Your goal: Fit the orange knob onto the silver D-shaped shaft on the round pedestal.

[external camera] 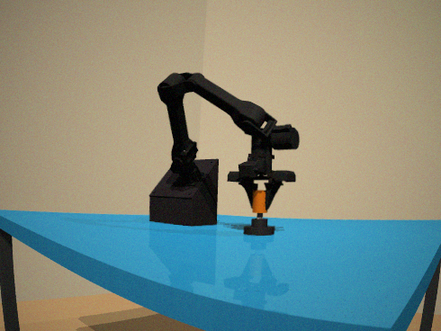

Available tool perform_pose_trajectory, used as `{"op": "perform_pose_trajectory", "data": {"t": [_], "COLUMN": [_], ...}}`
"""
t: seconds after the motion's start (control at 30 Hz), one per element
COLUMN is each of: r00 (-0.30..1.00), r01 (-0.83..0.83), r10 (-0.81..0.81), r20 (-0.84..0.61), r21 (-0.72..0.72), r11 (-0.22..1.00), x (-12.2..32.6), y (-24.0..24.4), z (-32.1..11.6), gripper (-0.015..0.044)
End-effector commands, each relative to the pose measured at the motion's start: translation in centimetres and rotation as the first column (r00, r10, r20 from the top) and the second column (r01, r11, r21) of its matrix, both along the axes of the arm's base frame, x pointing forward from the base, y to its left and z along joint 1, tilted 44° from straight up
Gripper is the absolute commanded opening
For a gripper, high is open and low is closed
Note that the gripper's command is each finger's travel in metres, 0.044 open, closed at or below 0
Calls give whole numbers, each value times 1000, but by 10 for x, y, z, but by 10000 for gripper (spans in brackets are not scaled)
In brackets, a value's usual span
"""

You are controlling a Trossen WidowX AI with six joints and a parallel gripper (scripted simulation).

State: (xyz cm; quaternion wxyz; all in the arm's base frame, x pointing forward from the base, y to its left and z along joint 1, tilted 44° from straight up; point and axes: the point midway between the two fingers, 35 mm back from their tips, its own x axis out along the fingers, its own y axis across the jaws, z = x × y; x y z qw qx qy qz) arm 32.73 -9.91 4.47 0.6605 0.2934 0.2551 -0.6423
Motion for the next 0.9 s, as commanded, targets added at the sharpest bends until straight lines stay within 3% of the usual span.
{"op": "perform_pose_trajectory", "data": {"t": [0.0, 0.87], "r00": [1000, 1000], "r01": [-9, 5], "r10": [9, -5], "r20": [-6, 8], "r21": [0, 1], "r11": [1000, 1000], "x": [0, 0], "y": [0, 0], "z": [-1, -1], "gripper": [0, 0]}}
